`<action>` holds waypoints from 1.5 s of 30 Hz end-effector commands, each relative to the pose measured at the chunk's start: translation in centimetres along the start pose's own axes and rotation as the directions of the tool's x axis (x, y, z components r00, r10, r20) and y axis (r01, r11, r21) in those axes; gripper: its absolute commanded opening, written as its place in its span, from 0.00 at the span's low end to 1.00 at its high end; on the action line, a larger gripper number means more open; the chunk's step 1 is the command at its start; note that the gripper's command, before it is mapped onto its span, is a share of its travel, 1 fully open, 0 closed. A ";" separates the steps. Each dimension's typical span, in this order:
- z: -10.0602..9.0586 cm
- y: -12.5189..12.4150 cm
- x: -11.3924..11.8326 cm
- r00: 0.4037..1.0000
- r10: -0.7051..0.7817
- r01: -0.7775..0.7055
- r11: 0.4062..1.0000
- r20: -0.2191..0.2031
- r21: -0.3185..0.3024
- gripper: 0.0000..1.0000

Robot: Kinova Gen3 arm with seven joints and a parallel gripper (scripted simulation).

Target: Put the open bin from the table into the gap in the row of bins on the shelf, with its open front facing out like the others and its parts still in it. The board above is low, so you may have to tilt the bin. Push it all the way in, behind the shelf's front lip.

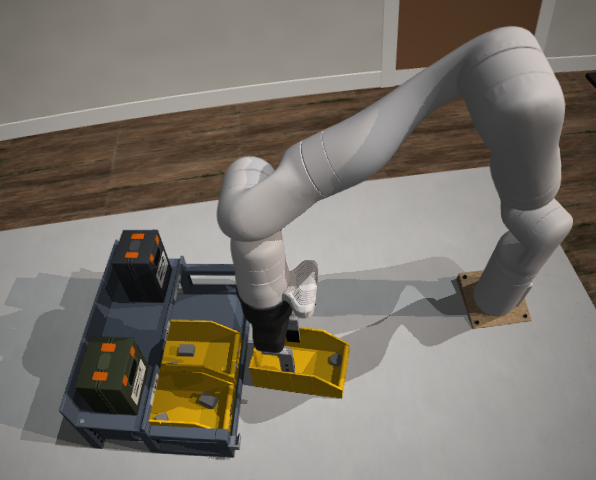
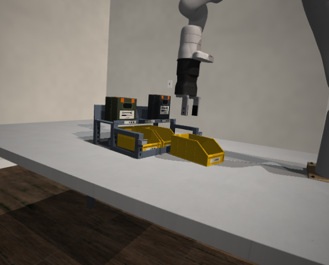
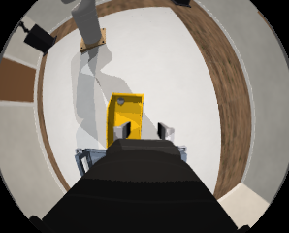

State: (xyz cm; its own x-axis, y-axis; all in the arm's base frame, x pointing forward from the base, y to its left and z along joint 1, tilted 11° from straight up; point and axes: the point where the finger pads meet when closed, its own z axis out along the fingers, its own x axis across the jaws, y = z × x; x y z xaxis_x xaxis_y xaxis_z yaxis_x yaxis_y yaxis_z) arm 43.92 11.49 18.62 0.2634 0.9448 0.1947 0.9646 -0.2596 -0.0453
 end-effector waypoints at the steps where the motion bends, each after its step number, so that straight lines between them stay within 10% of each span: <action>1: 0.0 0.2 -0.2 1.000 0.009 -0.009 1.000 0.003 -0.002 1.00; 31: 0.0 0.4 -0.9 0.999 0.040 -0.040 0.999 0.013 -0.004 1.00; 32: 0.0 0.4 -0.9 0.999 0.040 -0.040 0.999 0.013 -0.004 0.00; 45: 0.0 0.4 -0.9 0.999 0.040 -0.040 0.999 0.013 -0.004 0.00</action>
State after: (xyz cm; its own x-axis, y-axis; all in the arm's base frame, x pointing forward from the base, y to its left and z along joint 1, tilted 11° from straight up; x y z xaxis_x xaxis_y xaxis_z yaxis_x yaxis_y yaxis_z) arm 44.06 10.53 18.40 0.3018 0.9365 0.1785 0.9534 -0.2975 -0.0508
